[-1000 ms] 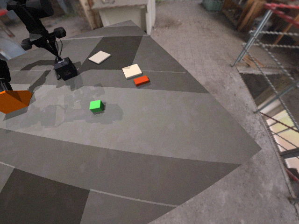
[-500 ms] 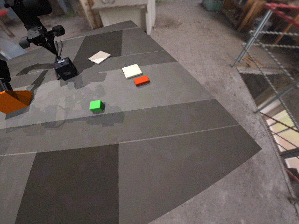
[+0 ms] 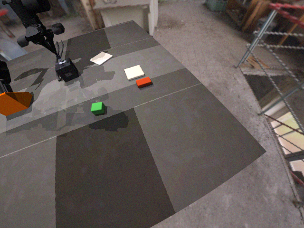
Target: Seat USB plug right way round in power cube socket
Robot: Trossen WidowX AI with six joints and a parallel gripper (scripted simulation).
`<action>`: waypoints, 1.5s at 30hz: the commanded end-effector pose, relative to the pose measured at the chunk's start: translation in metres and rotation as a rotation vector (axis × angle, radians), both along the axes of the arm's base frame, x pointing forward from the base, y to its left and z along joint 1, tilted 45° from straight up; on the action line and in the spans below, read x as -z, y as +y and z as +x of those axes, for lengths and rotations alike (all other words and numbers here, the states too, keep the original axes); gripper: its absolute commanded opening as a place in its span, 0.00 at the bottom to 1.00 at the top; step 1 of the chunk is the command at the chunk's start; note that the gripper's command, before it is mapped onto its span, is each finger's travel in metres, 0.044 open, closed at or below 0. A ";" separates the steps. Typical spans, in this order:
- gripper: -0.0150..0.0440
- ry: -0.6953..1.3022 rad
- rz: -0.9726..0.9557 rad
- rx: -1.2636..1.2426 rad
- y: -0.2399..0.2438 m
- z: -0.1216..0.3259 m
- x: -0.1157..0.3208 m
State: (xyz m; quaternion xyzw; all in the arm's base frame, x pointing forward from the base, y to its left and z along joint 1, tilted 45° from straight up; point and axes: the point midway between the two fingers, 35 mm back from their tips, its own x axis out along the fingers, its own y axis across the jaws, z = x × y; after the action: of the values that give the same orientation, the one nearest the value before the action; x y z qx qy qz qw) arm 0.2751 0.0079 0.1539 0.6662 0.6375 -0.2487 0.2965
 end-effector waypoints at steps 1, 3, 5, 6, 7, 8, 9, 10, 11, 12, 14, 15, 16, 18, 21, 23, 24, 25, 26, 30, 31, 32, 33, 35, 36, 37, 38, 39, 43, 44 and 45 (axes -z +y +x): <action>0.25 -0.002 -0.004 -0.003 -0.003 0.000 -0.002; 0.25 -0.002 -0.004 -0.003 -0.004 0.000 -0.003; 0.25 -0.002 -0.004 -0.003 -0.005 0.000 -0.004; 0.25 -0.002 -0.004 -0.003 -0.005 0.000 -0.005; 0.25 -0.002 -0.004 -0.003 -0.006 0.000 -0.005; 0.25 -0.002 -0.004 -0.003 -0.006 0.000 -0.006; 0.25 -0.002 -0.004 -0.003 -0.007 0.000 -0.006; 0.25 -0.002 -0.004 -0.003 -0.007 0.000 -0.007; 0.25 -0.002 -0.004 -0.003 -0.007 -0.001 -0.007; 0.25 -0.002 -0.004 -0.003 -0.008 -0.001 -0.008; 0.25 -0.001 -0.003 -0.002 -0.008 -0.001 -0.007; 0.25 -0.006 -0.003 -0.006 -0.007 -0.001 -0.007; 0.25 -0.012 -0.003 -0.012 -0.007 -0.001 -0.007; 0.25 -0.033 -0.004 -0.033 -0.007 -0.001 -0.007; 0.25 -0.076 -0.008 -0.077 -0.006 -0.001 -0.006; 0.25 -0.114 -0.011 -0.115 -0.006 -0.001 -0.006; 0.25 -0.134 -0.013 -0.135 -0.006 -0.001 -0.006; 0.25 -0.154 -0.014 -0.156 -0.006 -0.001 -0.006; 0.25 -0.174 -0.016 -0.175 -0.006 -0.001 -0.006; 0.25 -0.248 -0.023 -0.251 -0.006 0.000 -0.006; 0.25 -0.267 -0.024 -0.270 -0.006 0.000 -0.006; 0.25 -0.285 -0.026 -0.288 -0.006 0.000 -0.006; 0.25 -0.303 -0.028 -0.306 -0.006 0.000 -0.006; 0.25 -0.340 -0.031 -0.343 -0.006 0.000 -0.006; 0.25 -0.358 -0.033 -0.362 -0.006 0.000 -0.006; 0.25 -0.376 -0.034 -0.380 -0.006 0.000 -0.006; 0.25 -0.395 -0.036 -0.399 -0.006 0.000 -0.006; 0.25 -0.413 -0.038 -0.418 -0.006 0.000 -0.006; 0.25 -0.487 -0.044 -0.492 -0.006 0.000 -0.006; 0.25 -0.505 -0.046 -0.511 -0.006 0.000 -0.006; 0.25 -0.524 -0.048 -0.529 -0.006 0.000 -0.006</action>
State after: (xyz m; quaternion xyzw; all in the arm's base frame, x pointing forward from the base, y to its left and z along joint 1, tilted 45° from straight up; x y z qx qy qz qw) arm 0.2746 0.0019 0.1602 0.5362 0.6838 -0.0314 0.4939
